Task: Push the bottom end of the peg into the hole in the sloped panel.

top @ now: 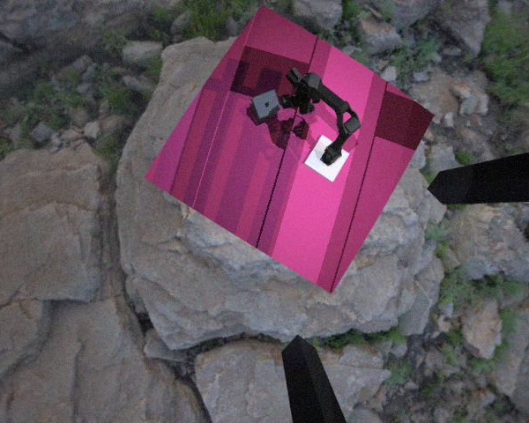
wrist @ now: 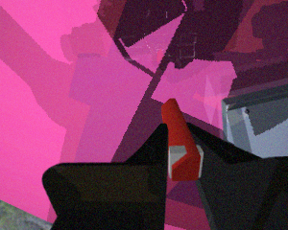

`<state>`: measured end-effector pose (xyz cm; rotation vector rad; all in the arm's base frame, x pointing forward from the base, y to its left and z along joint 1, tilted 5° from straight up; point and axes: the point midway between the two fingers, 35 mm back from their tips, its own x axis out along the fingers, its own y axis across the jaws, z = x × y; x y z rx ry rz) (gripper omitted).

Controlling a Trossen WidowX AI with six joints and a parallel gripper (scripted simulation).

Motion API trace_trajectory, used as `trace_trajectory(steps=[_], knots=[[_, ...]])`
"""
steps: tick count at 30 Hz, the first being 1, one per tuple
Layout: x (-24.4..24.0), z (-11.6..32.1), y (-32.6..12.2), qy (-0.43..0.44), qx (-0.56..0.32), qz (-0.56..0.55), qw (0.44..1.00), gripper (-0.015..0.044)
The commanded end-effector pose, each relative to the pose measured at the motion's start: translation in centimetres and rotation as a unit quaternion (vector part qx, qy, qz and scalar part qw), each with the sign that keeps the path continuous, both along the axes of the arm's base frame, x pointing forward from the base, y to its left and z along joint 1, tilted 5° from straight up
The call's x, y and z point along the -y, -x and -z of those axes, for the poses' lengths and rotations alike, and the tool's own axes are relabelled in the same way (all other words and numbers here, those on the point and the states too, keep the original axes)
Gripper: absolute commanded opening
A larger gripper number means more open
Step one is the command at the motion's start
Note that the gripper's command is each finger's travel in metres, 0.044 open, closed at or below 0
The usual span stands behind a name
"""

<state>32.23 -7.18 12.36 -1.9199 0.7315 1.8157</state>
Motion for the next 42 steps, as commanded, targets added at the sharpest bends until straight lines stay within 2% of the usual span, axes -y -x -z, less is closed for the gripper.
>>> trace_trajectory(steps=[1, 42], knots=[[-0.4, -0.3, -0.4, 0.009, 0.008, -0.004, 1.000, 0.0000], [-5.4, -2.6, -3.7, 0.068, 0.092, -0.065, 0.991, 0.0000]])
